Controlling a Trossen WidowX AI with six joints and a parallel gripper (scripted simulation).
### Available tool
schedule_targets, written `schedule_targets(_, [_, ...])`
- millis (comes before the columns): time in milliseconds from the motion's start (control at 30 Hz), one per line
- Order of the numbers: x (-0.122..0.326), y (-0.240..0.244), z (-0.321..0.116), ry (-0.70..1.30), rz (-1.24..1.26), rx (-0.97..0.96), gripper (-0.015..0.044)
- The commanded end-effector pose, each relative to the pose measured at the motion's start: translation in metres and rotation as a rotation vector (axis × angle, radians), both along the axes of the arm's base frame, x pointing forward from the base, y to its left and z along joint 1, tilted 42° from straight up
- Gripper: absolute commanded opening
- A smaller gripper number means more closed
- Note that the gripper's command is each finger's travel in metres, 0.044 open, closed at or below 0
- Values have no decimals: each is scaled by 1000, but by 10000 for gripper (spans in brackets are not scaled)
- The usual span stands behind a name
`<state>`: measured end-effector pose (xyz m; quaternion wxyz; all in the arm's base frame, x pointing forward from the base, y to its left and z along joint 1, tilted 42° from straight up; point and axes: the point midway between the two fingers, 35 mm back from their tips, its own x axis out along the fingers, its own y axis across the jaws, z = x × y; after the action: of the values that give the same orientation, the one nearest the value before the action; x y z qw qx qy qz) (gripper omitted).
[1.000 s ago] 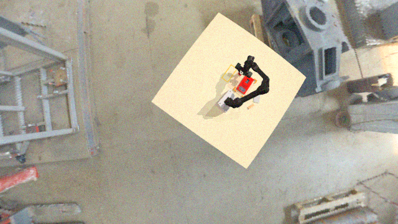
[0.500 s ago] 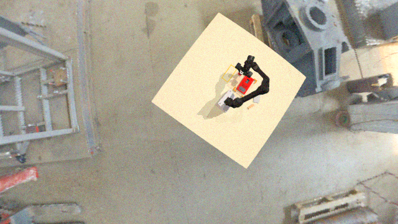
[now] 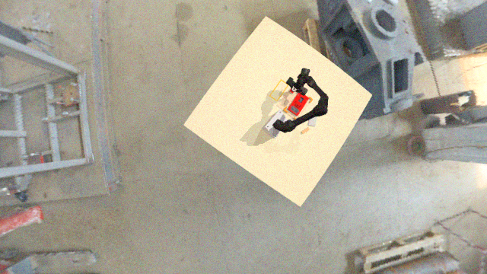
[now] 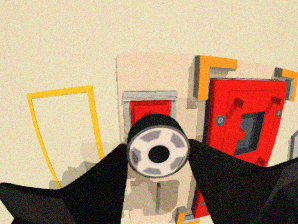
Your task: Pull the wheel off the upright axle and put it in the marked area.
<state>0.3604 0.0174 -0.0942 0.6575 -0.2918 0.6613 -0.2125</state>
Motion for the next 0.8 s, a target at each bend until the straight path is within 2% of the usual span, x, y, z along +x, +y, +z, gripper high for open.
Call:
schedule_targets(0, [1, 5, 4, -5, 5, 4, 0])
schedule_targets(767, [0, 10, 10, -6, 8, 4, 0])
